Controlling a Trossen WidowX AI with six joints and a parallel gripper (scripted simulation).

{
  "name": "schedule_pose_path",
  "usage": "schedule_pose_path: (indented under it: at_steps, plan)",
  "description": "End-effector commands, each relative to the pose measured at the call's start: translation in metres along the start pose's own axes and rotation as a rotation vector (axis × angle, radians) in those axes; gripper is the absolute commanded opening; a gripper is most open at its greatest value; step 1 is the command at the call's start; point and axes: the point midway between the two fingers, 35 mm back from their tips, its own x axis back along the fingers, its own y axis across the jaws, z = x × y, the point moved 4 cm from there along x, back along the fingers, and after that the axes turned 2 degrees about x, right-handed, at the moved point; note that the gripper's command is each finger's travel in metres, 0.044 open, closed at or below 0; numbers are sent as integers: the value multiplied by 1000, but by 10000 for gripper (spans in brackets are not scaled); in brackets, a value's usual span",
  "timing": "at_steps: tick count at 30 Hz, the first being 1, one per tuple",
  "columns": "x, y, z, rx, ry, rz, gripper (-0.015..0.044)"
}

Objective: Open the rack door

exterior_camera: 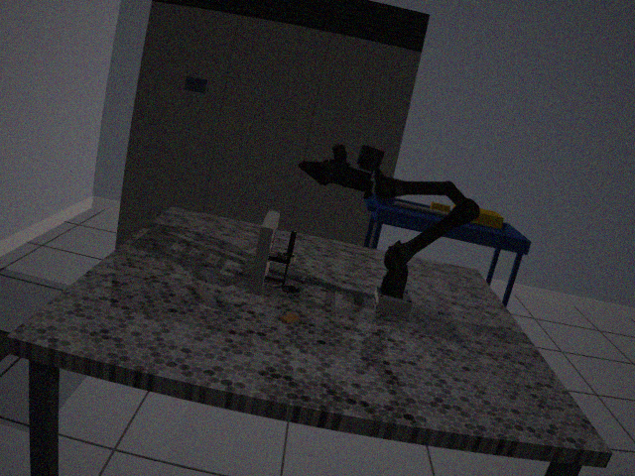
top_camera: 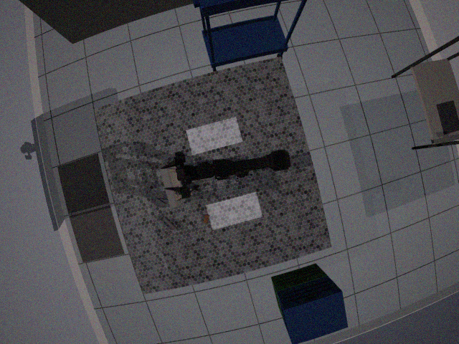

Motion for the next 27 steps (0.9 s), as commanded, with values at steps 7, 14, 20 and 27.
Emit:
schedule_pose_path:
  at_steps: [7,14,20,27]
  plan:
    - [-15,7,7,-17,134,-23,285]
    - [-30,17,15,-46,265,-59,285]
    - [-40,26,24,-61,392,-82,285]
    - [-50,38,35,-55,563,-102,285]
